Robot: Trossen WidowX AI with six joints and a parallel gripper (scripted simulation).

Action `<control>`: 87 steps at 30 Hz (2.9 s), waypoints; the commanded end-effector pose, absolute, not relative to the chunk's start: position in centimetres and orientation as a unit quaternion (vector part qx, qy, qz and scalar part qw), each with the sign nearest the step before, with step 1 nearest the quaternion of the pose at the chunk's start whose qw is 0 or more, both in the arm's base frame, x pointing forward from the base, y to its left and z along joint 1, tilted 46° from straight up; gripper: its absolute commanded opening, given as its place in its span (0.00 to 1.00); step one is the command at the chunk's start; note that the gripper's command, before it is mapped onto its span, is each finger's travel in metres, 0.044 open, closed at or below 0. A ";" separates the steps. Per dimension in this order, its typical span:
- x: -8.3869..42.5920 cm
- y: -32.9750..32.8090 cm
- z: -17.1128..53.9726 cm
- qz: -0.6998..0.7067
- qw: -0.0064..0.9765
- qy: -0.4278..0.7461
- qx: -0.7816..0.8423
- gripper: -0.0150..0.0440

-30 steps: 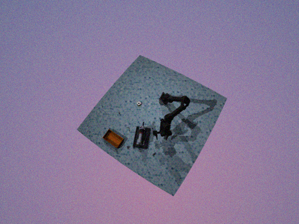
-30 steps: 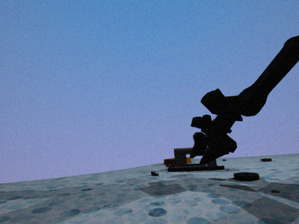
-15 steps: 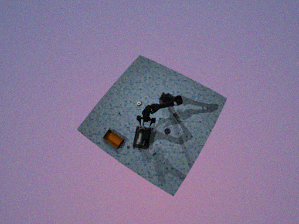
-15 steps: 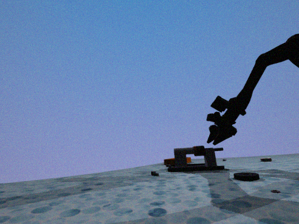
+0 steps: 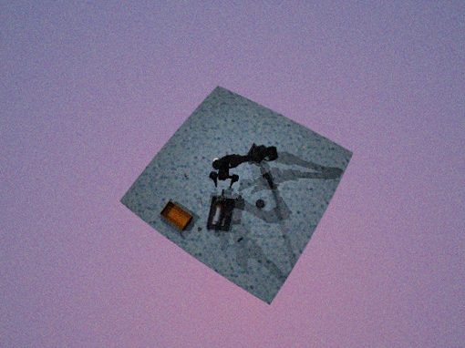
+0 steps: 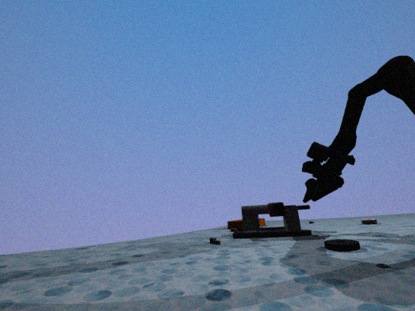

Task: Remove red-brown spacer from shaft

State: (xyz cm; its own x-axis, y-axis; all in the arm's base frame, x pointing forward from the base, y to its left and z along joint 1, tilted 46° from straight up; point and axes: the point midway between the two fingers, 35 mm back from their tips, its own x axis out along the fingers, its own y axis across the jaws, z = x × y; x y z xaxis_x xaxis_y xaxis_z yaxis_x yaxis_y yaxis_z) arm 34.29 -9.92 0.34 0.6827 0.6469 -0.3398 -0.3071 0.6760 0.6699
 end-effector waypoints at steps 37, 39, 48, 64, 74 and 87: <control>33.9 -10.0 0.2 0.276 0.868 0.288 0.296 1.00; 33.9 -10.0 0.2 0.276 0.868 0.288 0.296 1.00; 34.2 -9.7 0.1 0.276 0.868 0.288 0.295 1.00; 35.9 -8.0 -0.8 0.276 0.868 0.289 0.295 1.00; 36.7 -7.1 -1.1 0.276 0.868 0.287 0.296 1.00; 36.7 -7.1 -1.1 0.276 0.868 0.287 0.296 1.00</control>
State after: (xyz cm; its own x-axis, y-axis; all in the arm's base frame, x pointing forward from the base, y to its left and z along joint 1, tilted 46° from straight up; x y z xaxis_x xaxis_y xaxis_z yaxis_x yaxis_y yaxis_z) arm 36.69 -7.14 -1.05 0.6822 0.6513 -0.3323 -0.3138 0.6713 0.6715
